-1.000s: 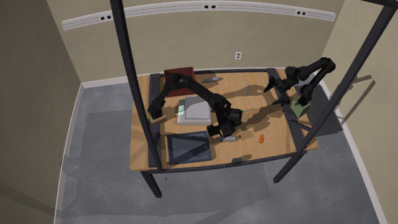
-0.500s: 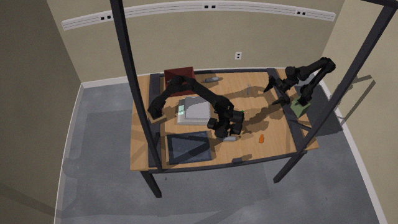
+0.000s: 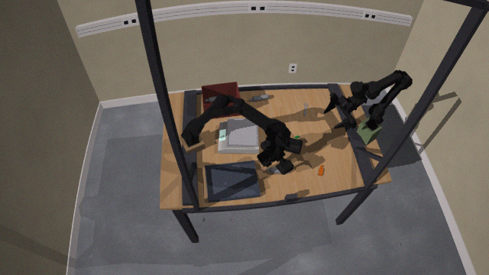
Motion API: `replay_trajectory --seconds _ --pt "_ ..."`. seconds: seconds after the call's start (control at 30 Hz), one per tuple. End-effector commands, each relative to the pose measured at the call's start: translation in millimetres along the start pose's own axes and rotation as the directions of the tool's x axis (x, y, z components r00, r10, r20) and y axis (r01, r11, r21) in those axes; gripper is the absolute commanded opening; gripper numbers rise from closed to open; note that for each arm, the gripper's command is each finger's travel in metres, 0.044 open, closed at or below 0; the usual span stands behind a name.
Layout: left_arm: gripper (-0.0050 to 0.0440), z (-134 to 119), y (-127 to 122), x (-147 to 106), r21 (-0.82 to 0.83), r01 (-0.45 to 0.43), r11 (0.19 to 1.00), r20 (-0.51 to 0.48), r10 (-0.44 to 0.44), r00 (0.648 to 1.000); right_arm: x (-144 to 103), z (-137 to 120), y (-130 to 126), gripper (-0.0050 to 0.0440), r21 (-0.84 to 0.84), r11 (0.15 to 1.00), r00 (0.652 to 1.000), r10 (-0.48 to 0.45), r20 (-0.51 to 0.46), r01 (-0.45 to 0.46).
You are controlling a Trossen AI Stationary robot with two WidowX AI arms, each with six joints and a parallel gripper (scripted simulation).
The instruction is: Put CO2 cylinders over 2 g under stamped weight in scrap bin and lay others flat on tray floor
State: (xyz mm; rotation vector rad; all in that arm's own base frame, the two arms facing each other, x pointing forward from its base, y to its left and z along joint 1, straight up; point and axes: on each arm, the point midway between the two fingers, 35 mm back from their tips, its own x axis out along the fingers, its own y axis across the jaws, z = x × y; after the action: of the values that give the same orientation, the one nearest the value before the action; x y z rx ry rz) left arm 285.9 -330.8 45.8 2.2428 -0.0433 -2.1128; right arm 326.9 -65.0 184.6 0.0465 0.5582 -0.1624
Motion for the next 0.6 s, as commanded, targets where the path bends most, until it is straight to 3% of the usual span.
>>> replay_trajectory --seconds 0.0,0.3,0.57 --pt "0.0253 -3.3 3.3 -4.2 0.136 0.003 0.991 0.009 -0.004 1.0 -3.8 7.8 0.0 0.044 0.001 1.0 1.0 -0.002 0.023 0.002" --pt "0.0253 -2.2 3.1 -0.3 0.477 0.013 0.879 0.039 -0.035 0.999 -3.8 7.8 0.0 0.044 0.001 1.0 1.0 -0.002 0.023 0.002" --pt "0.0253 -2.1 2.9 0.4 0.532 0.012 0.847 0.043 -0.041 0.998 -3.8 7.8 0.0 0.044 0.001 1.0 1.0 -0.002 0.023 0.002"
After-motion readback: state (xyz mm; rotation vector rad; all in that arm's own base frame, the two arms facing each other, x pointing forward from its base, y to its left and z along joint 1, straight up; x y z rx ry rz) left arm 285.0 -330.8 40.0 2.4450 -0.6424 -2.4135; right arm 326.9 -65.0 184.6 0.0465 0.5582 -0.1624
